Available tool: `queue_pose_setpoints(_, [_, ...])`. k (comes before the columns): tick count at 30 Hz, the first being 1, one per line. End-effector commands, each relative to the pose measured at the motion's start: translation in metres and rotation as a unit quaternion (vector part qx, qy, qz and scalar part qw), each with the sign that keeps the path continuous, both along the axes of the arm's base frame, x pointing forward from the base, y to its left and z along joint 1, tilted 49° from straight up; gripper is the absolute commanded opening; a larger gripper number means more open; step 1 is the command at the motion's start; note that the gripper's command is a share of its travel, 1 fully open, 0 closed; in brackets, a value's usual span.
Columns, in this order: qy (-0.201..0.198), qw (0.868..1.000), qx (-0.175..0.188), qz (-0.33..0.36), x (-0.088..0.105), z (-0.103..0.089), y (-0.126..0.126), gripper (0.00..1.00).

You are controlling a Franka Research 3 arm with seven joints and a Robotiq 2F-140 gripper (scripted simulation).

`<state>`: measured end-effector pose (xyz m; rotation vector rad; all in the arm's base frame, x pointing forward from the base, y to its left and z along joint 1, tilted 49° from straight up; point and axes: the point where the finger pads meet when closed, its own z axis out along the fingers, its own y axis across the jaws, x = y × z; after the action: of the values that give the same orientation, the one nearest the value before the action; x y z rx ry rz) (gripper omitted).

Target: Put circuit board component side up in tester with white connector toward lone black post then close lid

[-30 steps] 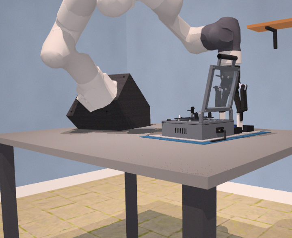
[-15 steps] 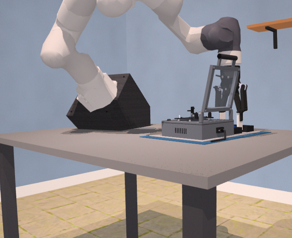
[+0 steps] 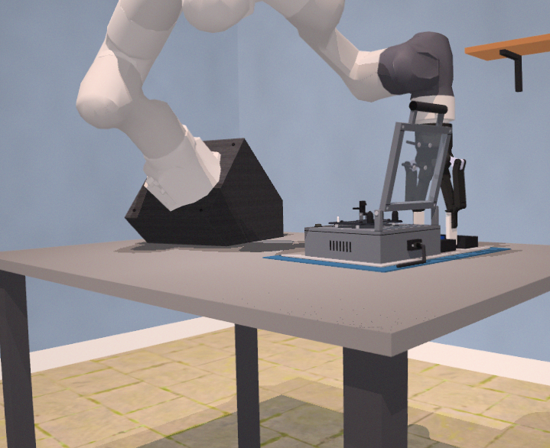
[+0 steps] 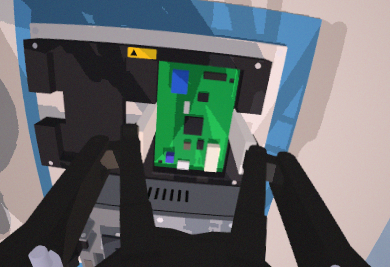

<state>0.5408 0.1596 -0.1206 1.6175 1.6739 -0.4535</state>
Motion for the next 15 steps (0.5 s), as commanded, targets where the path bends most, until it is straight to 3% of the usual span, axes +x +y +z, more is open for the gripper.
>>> queue_pose_setpoints(1, [-0.001, 1.0, 0.001, -0.001, -0.0012, 0.0011, 0.0018, 0.46])
queue_pose_setpoints(15, [-0.001, 1.0, 0.001, -0.001, -0.0042, 0.0086, 0.0099, 0.46])
